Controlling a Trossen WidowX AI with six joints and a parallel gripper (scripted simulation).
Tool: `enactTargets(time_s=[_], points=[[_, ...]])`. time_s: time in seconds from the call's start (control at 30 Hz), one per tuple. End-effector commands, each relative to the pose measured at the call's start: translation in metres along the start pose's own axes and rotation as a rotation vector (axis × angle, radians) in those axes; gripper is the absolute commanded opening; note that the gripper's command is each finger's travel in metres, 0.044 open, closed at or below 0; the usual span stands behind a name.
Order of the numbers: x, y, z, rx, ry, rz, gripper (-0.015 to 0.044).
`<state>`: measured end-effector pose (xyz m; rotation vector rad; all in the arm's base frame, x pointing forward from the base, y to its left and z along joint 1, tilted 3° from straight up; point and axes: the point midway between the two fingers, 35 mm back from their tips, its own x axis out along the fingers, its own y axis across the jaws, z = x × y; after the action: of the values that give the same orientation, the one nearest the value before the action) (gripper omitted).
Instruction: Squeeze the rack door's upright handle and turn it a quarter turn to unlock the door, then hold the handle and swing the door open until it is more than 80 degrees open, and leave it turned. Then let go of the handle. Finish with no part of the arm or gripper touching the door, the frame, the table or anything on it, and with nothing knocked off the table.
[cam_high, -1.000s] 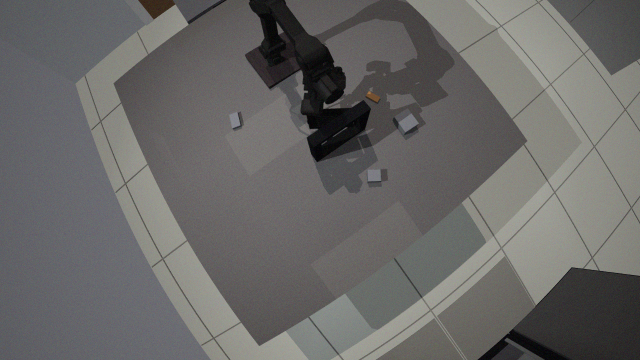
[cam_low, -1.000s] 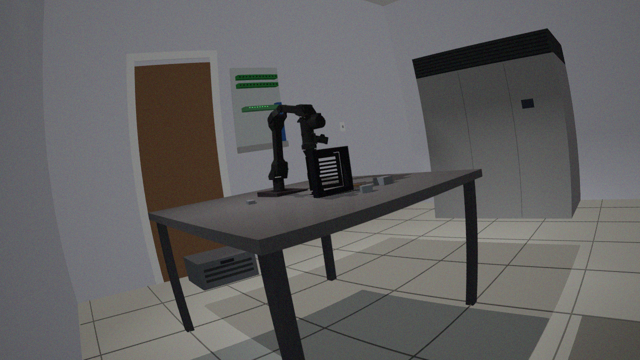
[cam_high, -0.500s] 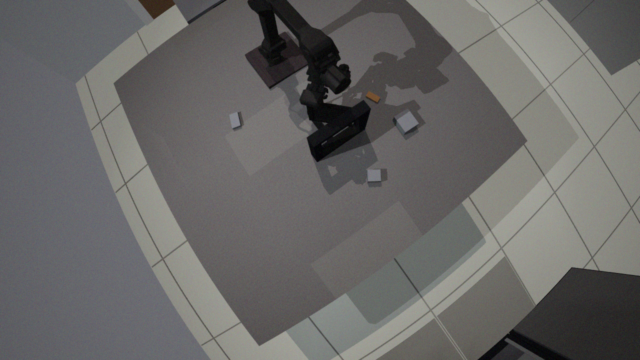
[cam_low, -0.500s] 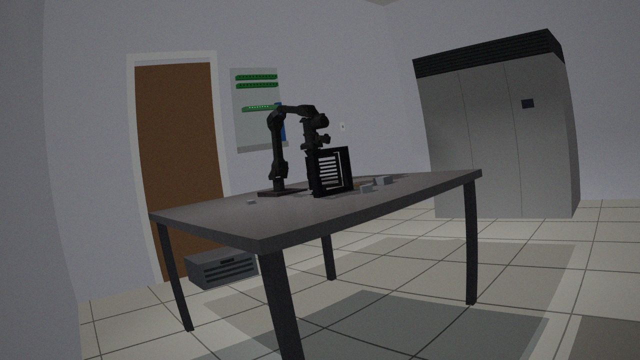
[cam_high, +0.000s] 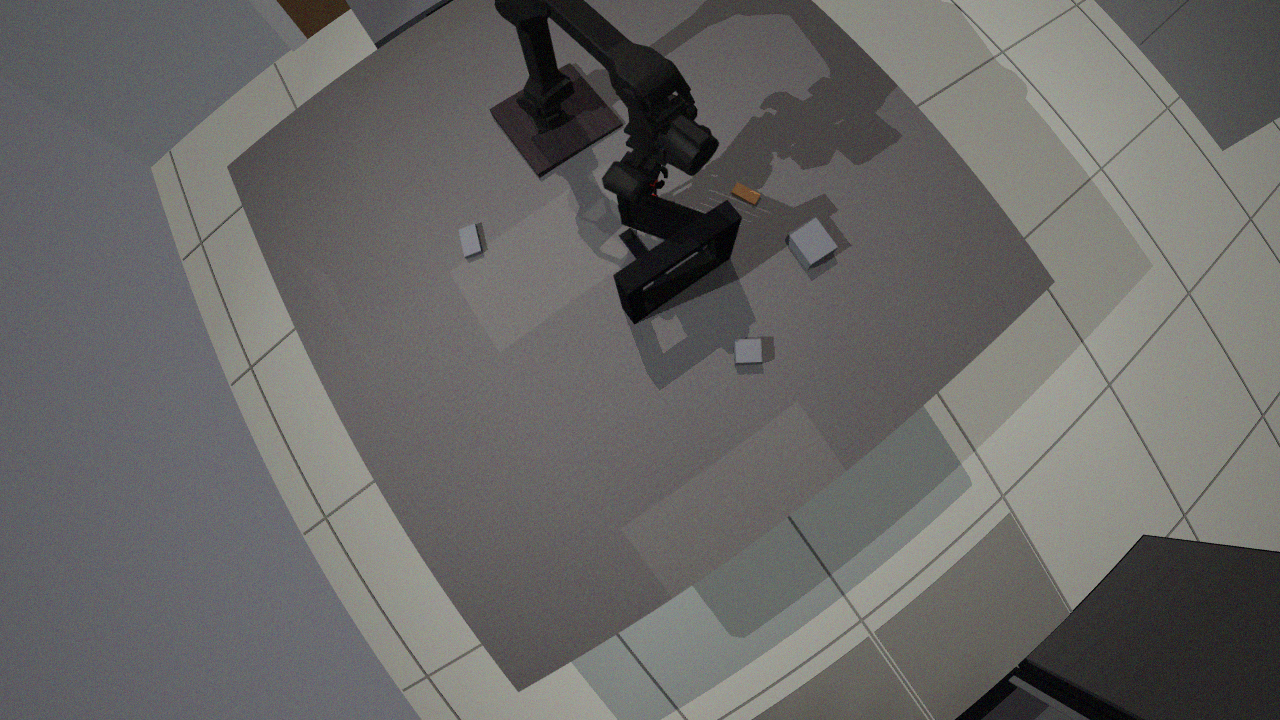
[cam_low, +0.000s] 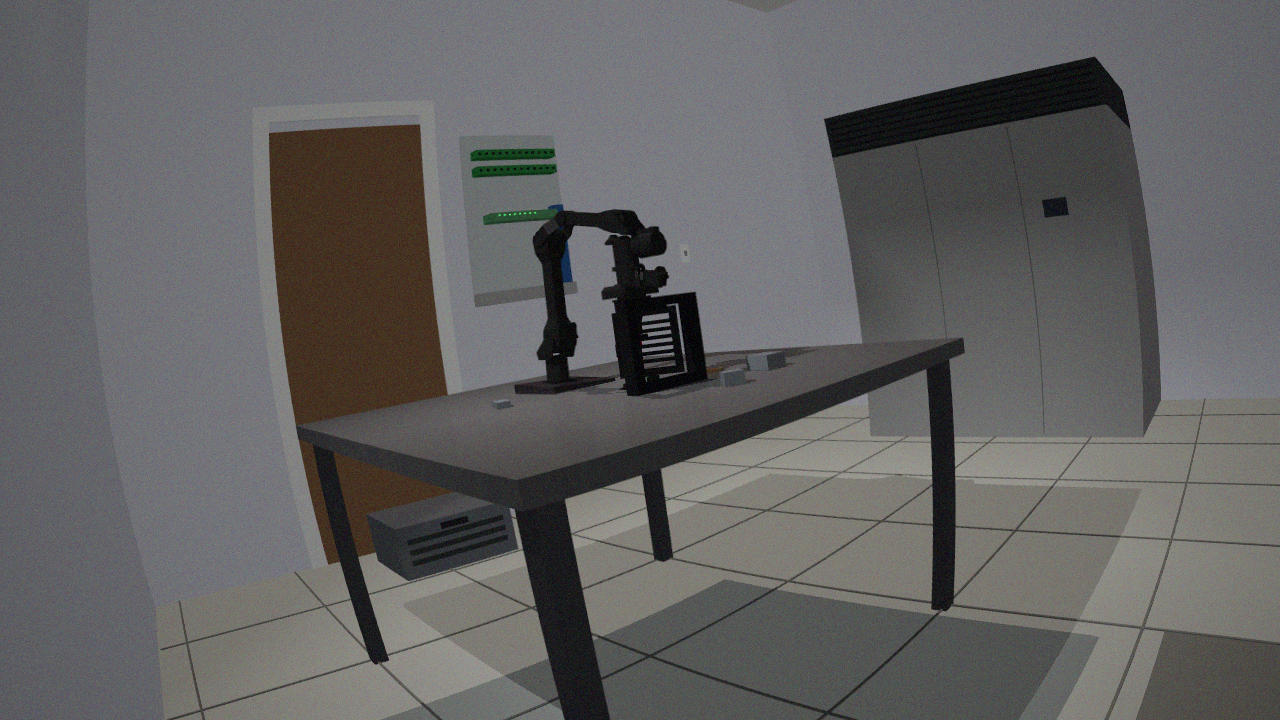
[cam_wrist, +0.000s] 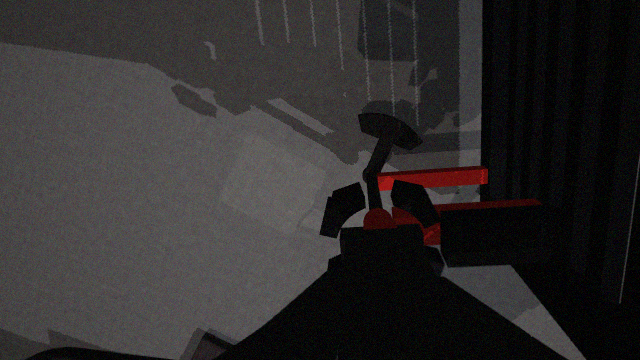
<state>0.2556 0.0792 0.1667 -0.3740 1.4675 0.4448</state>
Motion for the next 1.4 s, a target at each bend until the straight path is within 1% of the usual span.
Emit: enactTargets(time_s=[0.0,1.17,1.37], points=[[0.000,0.004,0.002,0.062,-0.003,-0.005,0.0016],[0.000,0.058,0.038,0.571,-0.006,0.002,0.0016],[0.000,0.060,0.040,0.593,-0.006,0.002,0.0016]])
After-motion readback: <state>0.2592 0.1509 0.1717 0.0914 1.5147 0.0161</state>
